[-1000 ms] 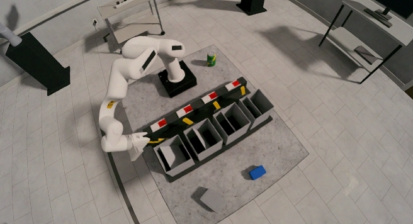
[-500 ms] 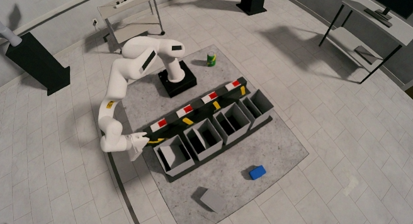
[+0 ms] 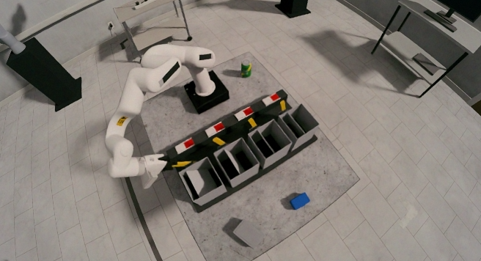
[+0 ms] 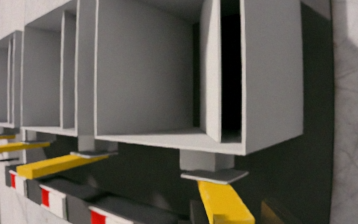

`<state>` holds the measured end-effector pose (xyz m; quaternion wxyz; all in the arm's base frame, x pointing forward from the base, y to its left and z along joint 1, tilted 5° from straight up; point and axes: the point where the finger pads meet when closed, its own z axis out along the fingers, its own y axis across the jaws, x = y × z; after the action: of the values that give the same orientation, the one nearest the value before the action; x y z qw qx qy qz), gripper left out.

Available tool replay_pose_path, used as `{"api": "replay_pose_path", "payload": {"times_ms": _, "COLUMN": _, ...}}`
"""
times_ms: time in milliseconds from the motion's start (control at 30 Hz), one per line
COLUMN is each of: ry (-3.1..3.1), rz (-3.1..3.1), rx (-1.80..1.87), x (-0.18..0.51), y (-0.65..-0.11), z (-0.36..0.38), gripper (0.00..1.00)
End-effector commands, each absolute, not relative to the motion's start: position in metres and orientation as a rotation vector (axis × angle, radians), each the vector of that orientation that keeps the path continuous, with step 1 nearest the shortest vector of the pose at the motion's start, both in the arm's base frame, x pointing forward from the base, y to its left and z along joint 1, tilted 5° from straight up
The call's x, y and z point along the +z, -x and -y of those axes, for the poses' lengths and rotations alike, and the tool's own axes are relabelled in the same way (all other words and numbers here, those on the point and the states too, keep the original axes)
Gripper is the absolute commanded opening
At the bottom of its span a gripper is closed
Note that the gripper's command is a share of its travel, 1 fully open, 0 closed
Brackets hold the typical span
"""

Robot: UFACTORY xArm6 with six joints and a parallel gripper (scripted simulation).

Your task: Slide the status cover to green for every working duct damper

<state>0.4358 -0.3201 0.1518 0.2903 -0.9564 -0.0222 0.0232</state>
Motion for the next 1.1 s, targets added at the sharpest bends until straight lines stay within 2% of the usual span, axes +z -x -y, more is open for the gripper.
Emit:
{"api": "replay_pose_path", "payload": {"times_ms": 0, "ry": 2.551, "rz": 0.062, "rx": 0.061, "x": 0.17, "y": -0.438, "z": 0.331, "gripper": 0.39}}
{"api": "replay_pose_path", "payload": {"times_ms": 567, "ry": 2.561, "rz": 0.062, "rx": 0.062, "x": 0.183, "y": -0.441, "z": 0.338, "gripper": 0.39}}
{"api": "replay_pose_path", "payload": {"times_ms": 1067, "ry": 2.957, "rz": 0.08, "rx": 0.056, "x": 0.21, "y": -0.505, "z": 0.266, "gripper": 0.39}}
